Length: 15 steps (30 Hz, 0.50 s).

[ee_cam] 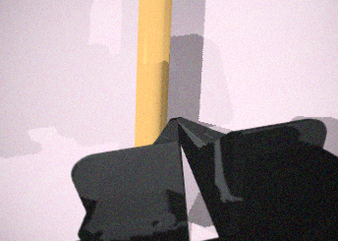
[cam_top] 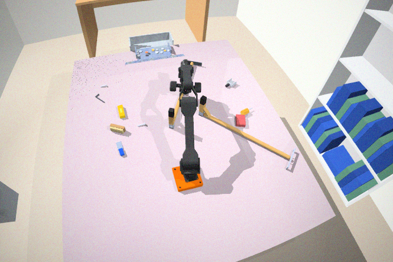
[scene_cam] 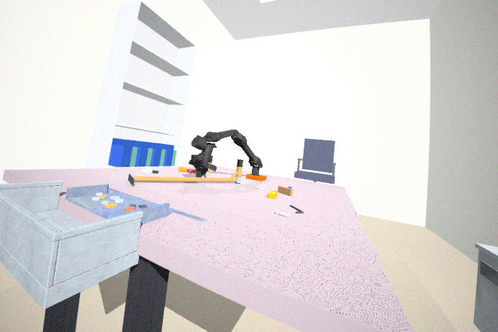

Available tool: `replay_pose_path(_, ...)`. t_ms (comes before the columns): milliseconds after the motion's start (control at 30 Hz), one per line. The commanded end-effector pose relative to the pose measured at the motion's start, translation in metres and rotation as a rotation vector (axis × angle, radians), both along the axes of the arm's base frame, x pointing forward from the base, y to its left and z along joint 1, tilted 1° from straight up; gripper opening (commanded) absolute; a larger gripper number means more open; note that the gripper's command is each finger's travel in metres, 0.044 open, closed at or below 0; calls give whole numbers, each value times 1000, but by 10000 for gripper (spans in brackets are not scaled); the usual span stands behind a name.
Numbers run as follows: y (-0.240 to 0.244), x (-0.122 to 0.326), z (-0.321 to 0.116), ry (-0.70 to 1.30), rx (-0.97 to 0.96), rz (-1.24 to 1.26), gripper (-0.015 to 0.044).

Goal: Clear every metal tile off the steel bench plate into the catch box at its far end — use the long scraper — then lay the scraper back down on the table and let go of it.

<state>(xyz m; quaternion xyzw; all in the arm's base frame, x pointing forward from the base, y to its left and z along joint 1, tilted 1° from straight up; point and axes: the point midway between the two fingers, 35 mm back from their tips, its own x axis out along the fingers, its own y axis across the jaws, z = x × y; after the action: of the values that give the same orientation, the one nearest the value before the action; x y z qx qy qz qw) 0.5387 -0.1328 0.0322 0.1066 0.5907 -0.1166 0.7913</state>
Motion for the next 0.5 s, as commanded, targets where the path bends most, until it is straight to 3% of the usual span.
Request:
replay_pose_path(0, 6, 3, -2, -3, -1, 1, 0)
replay_pose_path(467, 18, 9, -1, -15, -1, 1, 0)
